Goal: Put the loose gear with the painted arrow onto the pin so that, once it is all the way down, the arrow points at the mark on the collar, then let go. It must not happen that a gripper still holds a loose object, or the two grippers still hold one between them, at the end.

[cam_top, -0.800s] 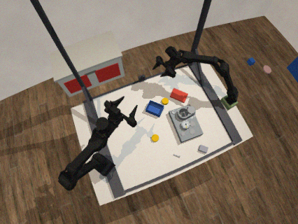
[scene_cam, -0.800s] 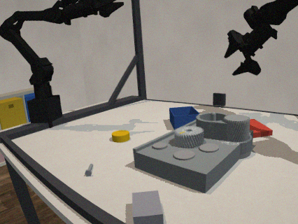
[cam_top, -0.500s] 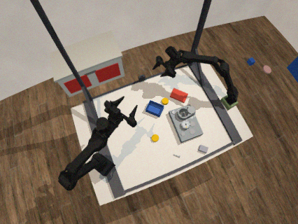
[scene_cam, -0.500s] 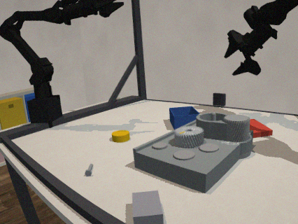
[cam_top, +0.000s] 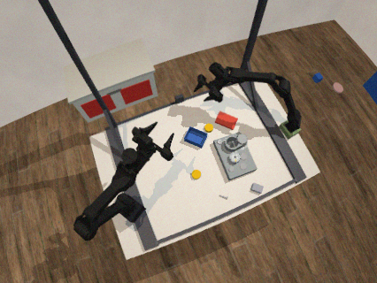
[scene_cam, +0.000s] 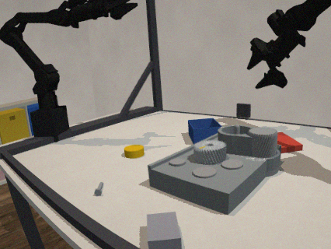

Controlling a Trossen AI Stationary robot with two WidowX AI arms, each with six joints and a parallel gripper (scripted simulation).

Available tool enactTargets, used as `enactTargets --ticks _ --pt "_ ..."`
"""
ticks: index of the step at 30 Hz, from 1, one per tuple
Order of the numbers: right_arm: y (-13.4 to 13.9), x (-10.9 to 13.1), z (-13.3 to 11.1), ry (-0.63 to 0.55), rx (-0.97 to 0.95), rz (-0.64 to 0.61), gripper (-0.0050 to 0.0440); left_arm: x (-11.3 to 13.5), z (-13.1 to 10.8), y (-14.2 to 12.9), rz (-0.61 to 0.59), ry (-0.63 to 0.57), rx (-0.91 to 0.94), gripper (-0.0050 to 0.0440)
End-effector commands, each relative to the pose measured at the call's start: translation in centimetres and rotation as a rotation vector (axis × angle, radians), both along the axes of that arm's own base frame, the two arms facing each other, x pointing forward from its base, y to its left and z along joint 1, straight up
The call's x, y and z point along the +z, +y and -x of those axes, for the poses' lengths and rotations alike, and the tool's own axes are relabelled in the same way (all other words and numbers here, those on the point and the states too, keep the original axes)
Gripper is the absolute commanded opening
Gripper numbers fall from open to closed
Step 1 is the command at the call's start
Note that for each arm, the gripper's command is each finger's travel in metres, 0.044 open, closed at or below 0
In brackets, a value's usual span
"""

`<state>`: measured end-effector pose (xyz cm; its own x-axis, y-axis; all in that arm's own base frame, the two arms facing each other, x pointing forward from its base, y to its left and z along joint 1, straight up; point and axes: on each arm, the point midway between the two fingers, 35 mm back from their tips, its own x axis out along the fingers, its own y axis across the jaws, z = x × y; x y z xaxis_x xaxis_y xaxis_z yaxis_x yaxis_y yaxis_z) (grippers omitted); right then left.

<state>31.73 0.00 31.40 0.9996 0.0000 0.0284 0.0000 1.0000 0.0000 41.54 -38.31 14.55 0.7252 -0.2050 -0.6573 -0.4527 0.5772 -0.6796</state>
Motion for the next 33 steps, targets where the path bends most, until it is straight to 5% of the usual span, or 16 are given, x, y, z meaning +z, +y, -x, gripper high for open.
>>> enactTargets --ticks 1,18,33 --pt "0.0 0.4 0.1 -0.010 0.000 0.000 0.0400 4.4 -1.2 2.8 0.021 -0.074 -0.014 0.0400" --pt "0.0 1.1 0.2 -0.027 0.000 0.000 0.0400 10.5 -2.5 11.9 -0.074 -0.245 -0.087 0.0400" --pt "0.0 1.3 0.2 -0.032 0.000 0.000 0.0400 14.6 -1.4 20.3 -0.219 -0.415 -0.133 0.0400"
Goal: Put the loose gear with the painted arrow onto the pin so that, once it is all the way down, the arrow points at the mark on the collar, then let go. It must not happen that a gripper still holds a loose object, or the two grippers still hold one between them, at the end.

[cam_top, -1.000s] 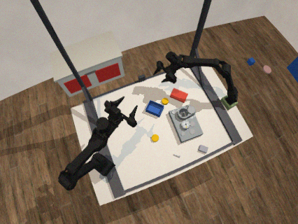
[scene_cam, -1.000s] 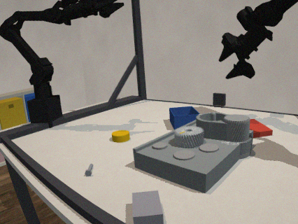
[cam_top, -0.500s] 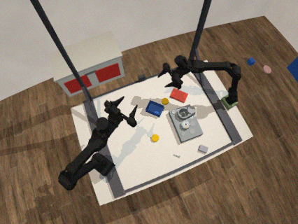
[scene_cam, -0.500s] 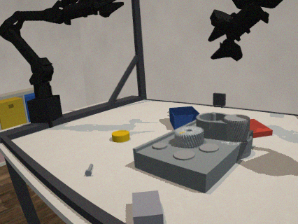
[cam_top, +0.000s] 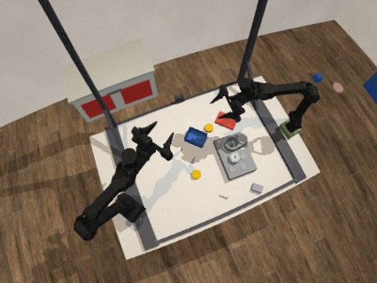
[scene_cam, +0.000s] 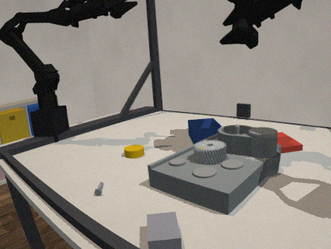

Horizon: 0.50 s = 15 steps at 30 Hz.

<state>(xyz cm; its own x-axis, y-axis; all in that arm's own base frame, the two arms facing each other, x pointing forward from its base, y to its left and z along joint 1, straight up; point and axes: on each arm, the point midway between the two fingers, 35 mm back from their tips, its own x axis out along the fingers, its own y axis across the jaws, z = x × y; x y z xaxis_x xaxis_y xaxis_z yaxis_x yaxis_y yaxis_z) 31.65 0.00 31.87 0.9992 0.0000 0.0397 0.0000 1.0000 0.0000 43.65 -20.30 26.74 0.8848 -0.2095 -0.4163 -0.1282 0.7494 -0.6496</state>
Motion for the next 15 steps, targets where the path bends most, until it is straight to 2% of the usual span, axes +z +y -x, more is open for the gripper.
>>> enactTargets --ticks 1,9,11,15 --pt "0.0 0.9 0.2 -0.021 0.000 0.000 0.0400 2.7 0.9 3.0 -0.031 -0.089 -0.001 0.0400" --pt "0.0 0.9 0.2 -0.023 0.000 0.000 0.0400 4.6 2.8 8.0 -0.156 -0.211 -0.008 0.0400" --pt "0.0 0.9 0.2 -0.023 0.000 0.000 0.0400 4.6 2.8 8.0 -0.156 -0.211 -0.008 0.0400" --pt "0.0 1.0 0.2 -0.025 0.000 0.000 0.0400 5.0 4.0 10.6 -0.234 -0.268 -0.003 0.0400"
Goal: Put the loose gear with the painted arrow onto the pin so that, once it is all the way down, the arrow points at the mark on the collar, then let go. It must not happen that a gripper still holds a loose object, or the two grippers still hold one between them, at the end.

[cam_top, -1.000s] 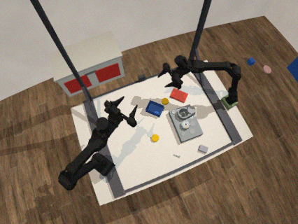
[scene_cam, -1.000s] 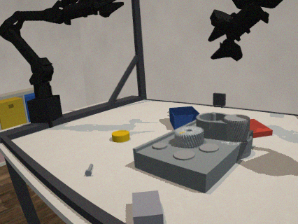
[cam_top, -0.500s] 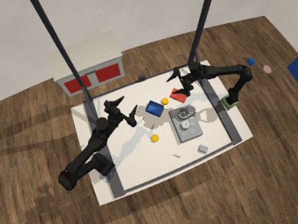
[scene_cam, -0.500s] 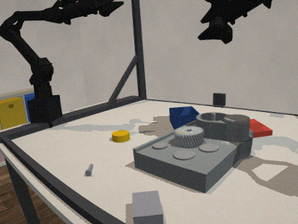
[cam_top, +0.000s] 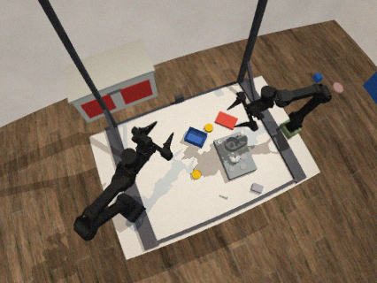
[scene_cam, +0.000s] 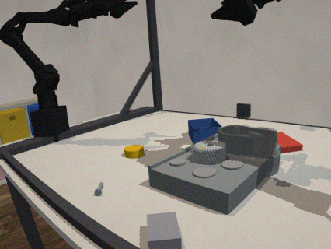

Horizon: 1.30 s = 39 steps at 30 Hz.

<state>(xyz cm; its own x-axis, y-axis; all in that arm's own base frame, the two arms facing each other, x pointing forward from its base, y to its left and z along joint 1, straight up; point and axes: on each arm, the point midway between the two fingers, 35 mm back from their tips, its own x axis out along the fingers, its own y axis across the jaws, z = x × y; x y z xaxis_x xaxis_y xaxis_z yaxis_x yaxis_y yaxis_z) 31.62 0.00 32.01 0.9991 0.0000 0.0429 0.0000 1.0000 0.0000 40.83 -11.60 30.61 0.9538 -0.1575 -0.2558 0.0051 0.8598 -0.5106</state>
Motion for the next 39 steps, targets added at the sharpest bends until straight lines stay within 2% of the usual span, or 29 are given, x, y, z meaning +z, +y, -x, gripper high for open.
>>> enactTargets --ticks 1,11,13,18,22,36,37,39 --pt "0.0 0.9 0.2 -0.022 0.000 0.000 0.0400 1.3 1.5 2.5 -0.065 -0.074 0.011 0.0400" --pt "0.0 1.0 0.2 -0.025 0.000 0.000 0.0400 2.4 5.7 8.1 -0.301 -0.242 0.048 0.0400" --pt "0.0 1.0 0.2 -0.025 0.000 0.000 0.0400 2.4 5.7 8.1 -0.301 -0.242 0.048 0.0400" --pt "0.0 1.1 0.2 -0.026 0.000 0.000 0.0400 2.4 8.3 10.6 -0.448 -0.325 0.085 0.0400" --pt "0.0 1.1 0.2 -0.027 0.000 0.000 0.0400 2.7 9.5 11.5 -0.524 -0.369 0.103 0.0400" --pt "0.0 1.1 0.2 -0.027 0.000 0.000 0.0400 2.2 9.5 11.6 -0.530 -0.360 0.104 0.0400" --pt "0.0 1.1 0.2 -0.027 0.000 0.000 0.0400 2.2 9.5 11.6 -0.531 -0.360 0.104 0.0375" --pt "0.0 1.1 0.2 -0.027 0.000 0.000 0.0400 2.2 9.5 11.6 -0.532 -0.359 0.103 0.0375"
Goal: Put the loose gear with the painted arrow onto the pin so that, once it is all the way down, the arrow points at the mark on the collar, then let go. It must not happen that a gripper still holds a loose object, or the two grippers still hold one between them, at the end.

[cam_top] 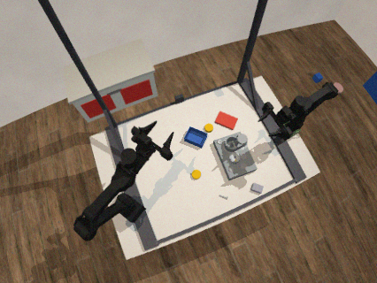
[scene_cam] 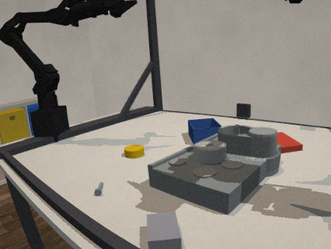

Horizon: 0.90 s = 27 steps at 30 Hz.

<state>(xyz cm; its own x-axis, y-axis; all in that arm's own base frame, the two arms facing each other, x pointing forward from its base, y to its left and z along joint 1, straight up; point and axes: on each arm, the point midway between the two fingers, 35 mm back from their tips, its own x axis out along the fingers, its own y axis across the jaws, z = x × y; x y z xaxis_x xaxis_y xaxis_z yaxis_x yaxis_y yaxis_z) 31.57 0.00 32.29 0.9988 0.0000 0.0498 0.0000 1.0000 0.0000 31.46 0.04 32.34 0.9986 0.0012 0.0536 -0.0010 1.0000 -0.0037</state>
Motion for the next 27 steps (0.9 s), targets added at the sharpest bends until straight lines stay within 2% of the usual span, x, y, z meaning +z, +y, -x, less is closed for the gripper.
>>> enactTargets --ticks 1,14,18,23,25,27 --pt "0.0 0.8 0.2 -0.020 0.000 0.000 0.0400 0.5 0.1 0.0 -0.007 -0.010 -0.001 0.0375" --pt "0.0 0.8 0.2 -0.020 0.000 0.000 0.0400 0.5 0.0 -0.1 -0.010 -0.009 -0.002 0.0375" --pt "0.0 0.8 0.2 -0.020 0.000 0.000 0.0400 0.1 -1.7 -0.1 0.073 0.074 -0.004 0.0375" --pt "0.0 0.8 0.2 -0.020 0.000 0.000 0.0400 -1.9 -4.8 -0.2 0.239 0.262 0.012 0.0375" --pt "0.0 0.8 0.2 -0.020 0.000 0.000 0.0400 -1.9 -4.8 -0.2 0.239 0.262 0.012 0.0375" --pt "0.0 0.8 0.2 -0.020 0.000 0.000 0.0400 -2.9 -5.7 -0.3 0.302 0.336 0.026 0.0375"
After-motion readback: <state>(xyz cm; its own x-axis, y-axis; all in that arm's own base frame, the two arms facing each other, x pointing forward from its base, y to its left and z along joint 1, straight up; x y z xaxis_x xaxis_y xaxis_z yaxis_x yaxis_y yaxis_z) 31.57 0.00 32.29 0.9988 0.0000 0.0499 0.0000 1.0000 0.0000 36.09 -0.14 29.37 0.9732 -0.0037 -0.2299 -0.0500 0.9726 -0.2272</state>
